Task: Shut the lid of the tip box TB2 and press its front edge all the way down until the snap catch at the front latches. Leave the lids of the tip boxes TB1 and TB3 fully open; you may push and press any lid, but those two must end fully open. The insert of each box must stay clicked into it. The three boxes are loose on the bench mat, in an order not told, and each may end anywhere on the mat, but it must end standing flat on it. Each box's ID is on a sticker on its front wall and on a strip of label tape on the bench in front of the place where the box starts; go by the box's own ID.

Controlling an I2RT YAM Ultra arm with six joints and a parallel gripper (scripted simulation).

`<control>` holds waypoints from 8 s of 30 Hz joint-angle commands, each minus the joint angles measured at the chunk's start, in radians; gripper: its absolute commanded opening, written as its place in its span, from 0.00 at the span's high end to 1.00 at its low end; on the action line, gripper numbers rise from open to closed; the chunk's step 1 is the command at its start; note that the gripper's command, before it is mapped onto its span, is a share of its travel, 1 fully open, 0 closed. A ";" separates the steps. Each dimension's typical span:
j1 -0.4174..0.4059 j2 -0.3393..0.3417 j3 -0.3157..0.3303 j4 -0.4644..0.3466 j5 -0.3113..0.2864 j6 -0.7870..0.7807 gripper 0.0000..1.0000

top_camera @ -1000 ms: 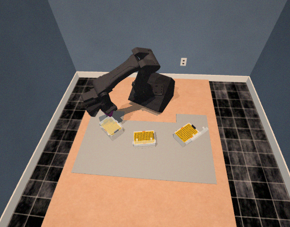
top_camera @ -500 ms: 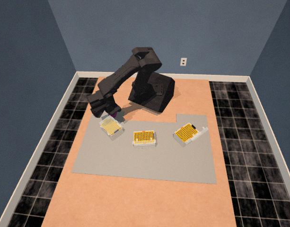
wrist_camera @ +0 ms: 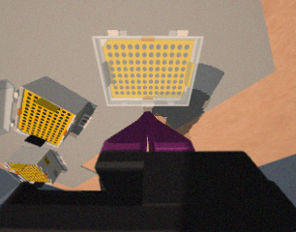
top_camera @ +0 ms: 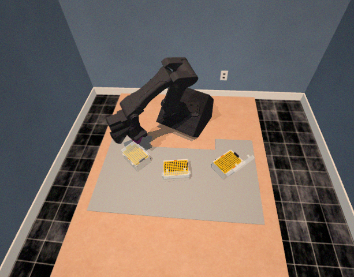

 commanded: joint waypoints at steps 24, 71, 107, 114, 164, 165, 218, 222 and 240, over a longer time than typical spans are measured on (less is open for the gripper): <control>0.077 0.055 -0.070 0.164 0.046 0.071 1.00; 0.098 0.080 -0.091 0.216 0.058 0.090 1.00; 0.121 0.110 -0.112 0.273 0.072 0.109 1.00; 0.122 0.110 -0.114 0.276 0.072 0.110 1.00; 0.122 0.110 -0.114 0.276 0.072 0.110 1.00; 0.122 0.110 -0.114 0.276 0.072 0.110 1.00; -0.004 -0.007 0.007 -0.002 -0.001 0.000 1.00; -0.023 -0.016 0.026 -0.038 -0.012 -0.018 1.00; -0.030 -0.019 0.031 -0.048 -0.016 -0.024 1.00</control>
